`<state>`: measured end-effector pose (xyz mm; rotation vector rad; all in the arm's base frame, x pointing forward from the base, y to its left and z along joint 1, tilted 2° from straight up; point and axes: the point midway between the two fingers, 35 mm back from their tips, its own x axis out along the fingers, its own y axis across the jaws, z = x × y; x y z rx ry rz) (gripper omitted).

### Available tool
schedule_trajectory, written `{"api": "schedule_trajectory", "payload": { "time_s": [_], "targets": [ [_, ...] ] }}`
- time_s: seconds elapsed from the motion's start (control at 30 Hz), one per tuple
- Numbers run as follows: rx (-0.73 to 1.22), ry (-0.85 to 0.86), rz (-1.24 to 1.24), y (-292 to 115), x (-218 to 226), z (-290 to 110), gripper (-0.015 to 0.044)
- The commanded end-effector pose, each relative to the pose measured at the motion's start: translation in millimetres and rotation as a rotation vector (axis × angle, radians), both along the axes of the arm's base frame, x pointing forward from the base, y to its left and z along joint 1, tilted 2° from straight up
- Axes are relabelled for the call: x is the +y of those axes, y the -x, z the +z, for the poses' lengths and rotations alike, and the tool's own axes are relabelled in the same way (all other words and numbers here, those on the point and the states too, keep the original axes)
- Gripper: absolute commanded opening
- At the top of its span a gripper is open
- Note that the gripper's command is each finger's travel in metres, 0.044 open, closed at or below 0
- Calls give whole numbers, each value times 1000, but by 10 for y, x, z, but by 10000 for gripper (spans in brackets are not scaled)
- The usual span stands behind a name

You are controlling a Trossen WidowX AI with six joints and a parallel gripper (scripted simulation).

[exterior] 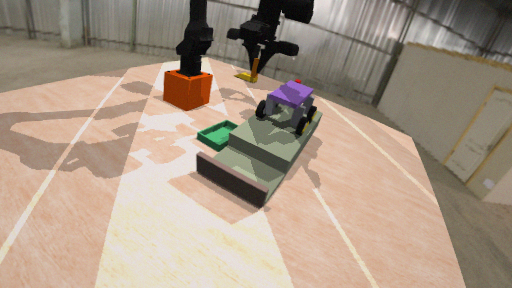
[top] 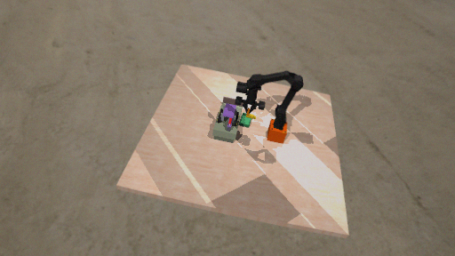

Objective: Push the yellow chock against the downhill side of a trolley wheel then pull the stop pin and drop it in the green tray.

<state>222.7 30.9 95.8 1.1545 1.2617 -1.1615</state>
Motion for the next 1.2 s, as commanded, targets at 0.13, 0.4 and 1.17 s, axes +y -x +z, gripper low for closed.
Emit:
{"api": "schedule_trajectory", "payload": {
  "time_s": [0.13, 0.4, 1.17],
  "targets": [
    [-5, 5, 5, -84, -261, -21, 0],
    [-6, 8, 5, -164, -567, -57, 0],
    [-8, 16, -1, -450, -1434, -97, 0]
  ]
}}
